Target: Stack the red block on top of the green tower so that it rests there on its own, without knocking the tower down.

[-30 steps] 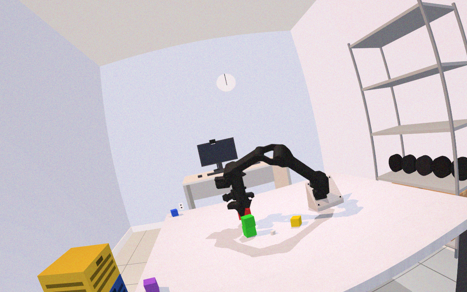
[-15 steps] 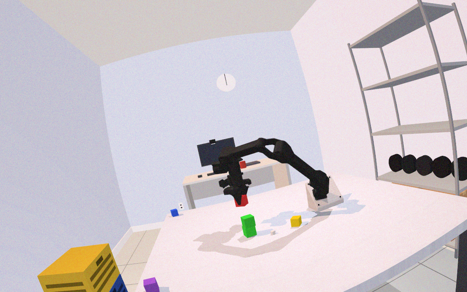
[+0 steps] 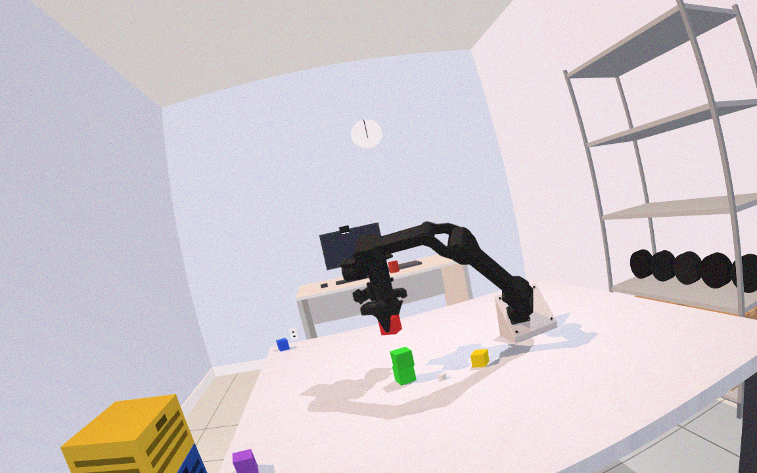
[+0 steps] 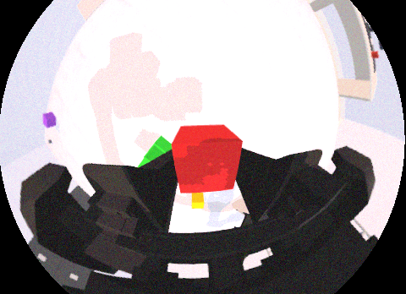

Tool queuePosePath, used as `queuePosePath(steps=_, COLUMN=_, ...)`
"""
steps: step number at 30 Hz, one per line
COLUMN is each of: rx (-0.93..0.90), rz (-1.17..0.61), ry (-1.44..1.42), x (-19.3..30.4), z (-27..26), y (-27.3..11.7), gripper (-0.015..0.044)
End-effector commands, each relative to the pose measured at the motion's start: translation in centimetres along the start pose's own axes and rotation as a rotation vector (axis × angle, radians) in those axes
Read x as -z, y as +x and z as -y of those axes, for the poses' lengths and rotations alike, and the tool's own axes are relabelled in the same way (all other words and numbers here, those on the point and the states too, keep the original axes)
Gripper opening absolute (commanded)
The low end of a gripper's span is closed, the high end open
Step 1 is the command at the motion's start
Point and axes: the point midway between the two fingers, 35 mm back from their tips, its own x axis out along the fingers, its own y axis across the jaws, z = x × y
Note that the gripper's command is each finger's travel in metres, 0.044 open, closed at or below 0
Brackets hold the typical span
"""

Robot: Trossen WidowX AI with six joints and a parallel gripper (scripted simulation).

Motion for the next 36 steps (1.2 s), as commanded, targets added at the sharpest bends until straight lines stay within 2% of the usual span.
queuePosePath(steps=1, rx=-0.002, rz=-0.002, ry=-0.004, x=1.6, z=-2.8, y=0.0, gripper=0.0)
queuePosePath(steps=12, rx=-0.01, rz=-0.009, ry=-0.004, x=6.1, z=-9.0, y=0.1, gripper=0.0)
queuePosePath(steps=20, rx=-0.01, rz=-0.009, ry=-0.005, x=6.0, z=-9.0, y=-0.1, gripper=0.0)
queuePosePath(steps=30, rx=-0.011, rz=-0.009, ry=-0.005, x=6.1, z=-9.1, y=2.6, gripper=0.0)
queuePosePath(steps=36, rx=-0.011, rz=-0.009, ry=-0.005, x=6.1, z=-9.1, y=2.6, gripper=0.0)
